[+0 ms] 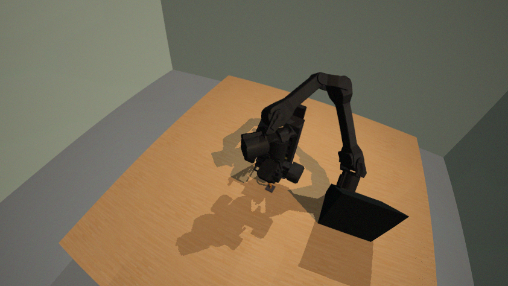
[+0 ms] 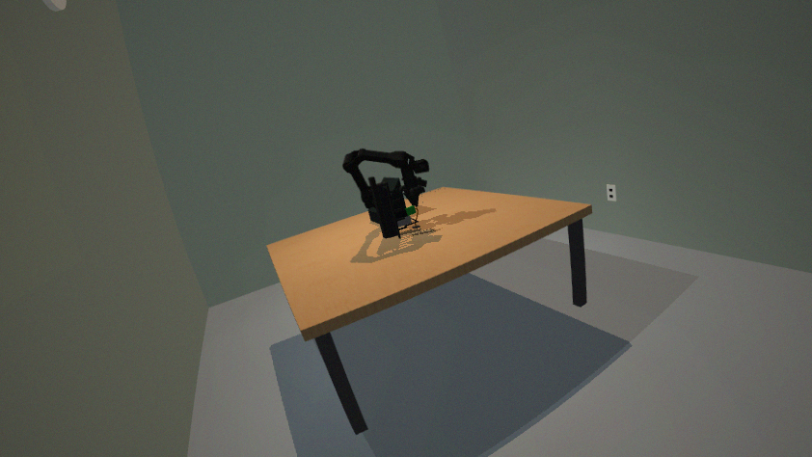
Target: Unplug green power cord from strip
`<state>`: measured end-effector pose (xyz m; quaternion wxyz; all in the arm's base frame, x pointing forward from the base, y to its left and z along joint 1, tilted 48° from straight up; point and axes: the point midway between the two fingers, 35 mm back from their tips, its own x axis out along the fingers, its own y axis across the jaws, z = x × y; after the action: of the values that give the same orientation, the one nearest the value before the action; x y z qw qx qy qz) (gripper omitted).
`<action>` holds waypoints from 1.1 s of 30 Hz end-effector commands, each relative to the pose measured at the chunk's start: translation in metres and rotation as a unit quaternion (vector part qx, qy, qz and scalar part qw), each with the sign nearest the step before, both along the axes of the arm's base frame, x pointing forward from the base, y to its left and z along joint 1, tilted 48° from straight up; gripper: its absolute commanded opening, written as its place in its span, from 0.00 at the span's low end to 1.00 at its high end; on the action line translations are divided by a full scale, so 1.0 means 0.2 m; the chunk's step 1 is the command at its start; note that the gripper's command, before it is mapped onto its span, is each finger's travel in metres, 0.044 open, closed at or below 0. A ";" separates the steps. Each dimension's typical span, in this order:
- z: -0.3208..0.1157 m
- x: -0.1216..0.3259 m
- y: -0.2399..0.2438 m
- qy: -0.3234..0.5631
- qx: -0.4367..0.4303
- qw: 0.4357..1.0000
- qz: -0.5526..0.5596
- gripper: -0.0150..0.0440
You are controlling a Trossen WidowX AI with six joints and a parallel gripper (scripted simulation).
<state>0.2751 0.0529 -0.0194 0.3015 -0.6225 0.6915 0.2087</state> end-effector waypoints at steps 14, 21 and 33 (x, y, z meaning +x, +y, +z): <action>-0.17 0.04 0.24 0.001 0.002 1.000 0.002 1.00; -0.17 0.04 0.24 0.001 0.002 1.000 0.002 1.00; -0.17 0.04 0.24 0.001 0.002 1.000 0.002 1.00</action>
<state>0.2842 0.1014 -0.0536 0.3006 -0.6252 0.6881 0.2129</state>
